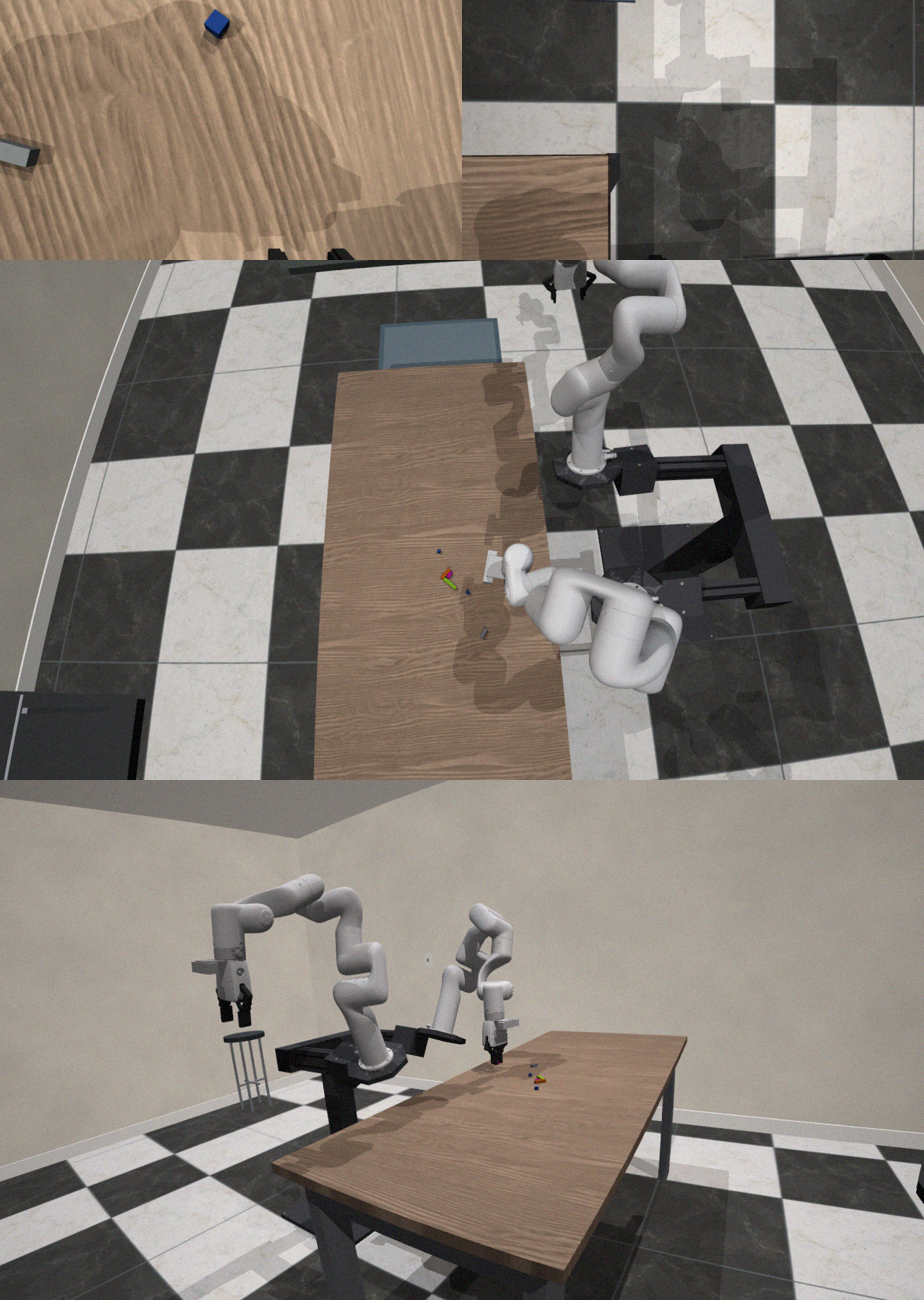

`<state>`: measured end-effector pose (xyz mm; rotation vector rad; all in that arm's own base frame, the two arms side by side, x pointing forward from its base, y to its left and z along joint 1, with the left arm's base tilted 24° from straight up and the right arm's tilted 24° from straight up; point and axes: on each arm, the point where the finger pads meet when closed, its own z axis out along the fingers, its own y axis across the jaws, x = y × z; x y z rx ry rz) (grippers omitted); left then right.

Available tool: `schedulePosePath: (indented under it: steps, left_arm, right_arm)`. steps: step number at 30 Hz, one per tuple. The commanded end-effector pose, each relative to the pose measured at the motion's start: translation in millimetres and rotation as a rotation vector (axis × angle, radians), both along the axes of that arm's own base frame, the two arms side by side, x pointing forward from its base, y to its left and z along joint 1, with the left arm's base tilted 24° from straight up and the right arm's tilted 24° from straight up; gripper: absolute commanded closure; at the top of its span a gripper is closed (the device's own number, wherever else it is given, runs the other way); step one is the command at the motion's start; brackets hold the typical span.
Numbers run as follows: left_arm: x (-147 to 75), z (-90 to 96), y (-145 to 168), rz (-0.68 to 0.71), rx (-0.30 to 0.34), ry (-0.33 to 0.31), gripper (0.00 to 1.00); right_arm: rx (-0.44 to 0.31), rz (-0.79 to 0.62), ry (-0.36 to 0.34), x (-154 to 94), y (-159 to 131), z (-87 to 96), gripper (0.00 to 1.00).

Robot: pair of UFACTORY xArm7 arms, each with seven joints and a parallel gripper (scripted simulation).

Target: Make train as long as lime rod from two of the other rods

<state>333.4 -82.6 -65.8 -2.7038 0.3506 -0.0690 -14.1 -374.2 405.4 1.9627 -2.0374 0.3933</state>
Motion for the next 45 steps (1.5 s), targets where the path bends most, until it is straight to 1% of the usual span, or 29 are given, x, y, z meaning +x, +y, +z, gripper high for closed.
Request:
schedulePosePath:
  steps: [1,6,11,45]
  left_arm:
    - [3.5,-11.5,3.0,-0.003,-0.003,-0.007,0.83]
    - [4.5,-20.8,7.1,-0.003,-0.003,-0.007,0.83]
    - [4.6,-22.5,7.8,-0.003,-0.003,-0.007,0.83]
    - [4.7,-22.6,7.9,-0.003,-0.003,-0.007,0.83]
  right_arm:
    - [-0.005,0.000,-0.001,-0.1,-0.4,2.2,0.00]
    - [-0.005,0.000,-0.001,-0.1,-0.4,2.2,0.00]
    - [-0.005,0.000,-0.001,-0.1,-0.4,2.2,0.00]
    - [-0.005,0.000,-0.001,-0.1,-0.4,2.2,0.00]
